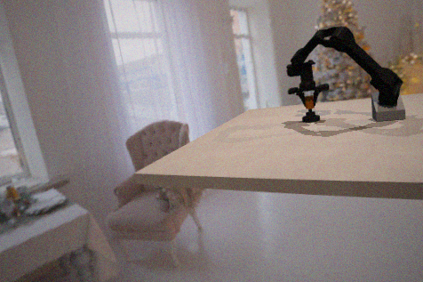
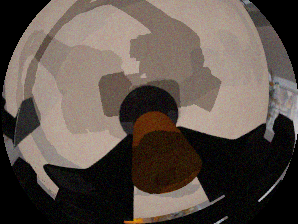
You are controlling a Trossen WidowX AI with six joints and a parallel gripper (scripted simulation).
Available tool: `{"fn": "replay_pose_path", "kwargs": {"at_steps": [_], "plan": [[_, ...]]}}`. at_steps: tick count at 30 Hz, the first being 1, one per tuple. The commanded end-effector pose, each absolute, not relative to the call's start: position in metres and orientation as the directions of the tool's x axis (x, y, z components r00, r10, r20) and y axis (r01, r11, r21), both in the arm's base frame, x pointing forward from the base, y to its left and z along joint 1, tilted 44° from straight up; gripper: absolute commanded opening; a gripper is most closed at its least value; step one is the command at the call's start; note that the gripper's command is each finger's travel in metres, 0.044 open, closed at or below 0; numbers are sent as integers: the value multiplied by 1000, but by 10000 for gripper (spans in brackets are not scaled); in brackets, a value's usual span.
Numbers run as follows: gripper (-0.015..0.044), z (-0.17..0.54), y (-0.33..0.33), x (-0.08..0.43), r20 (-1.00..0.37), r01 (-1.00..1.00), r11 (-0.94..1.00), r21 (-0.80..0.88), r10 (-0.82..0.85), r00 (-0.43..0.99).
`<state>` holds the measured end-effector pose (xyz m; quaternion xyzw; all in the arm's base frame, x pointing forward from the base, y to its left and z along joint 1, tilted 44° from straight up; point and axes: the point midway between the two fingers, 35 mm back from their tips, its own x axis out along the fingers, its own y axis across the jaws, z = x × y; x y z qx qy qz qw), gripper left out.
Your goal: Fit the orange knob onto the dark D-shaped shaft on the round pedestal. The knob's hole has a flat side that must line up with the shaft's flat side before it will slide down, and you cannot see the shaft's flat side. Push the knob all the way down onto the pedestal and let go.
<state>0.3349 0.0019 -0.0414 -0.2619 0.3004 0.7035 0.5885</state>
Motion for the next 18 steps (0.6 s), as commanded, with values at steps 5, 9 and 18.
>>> {"fn": "replay_pose_path", "kwargs": {"at_steps": [5,9,18], "plan": [[0,-43,1,336,-724,-979,-197,45,669,-168],[0,-44,1,337,-724,-979,-197,45,669,-168],[0,-43,3,338,-724,-979,-197,45,669,-168]]}}
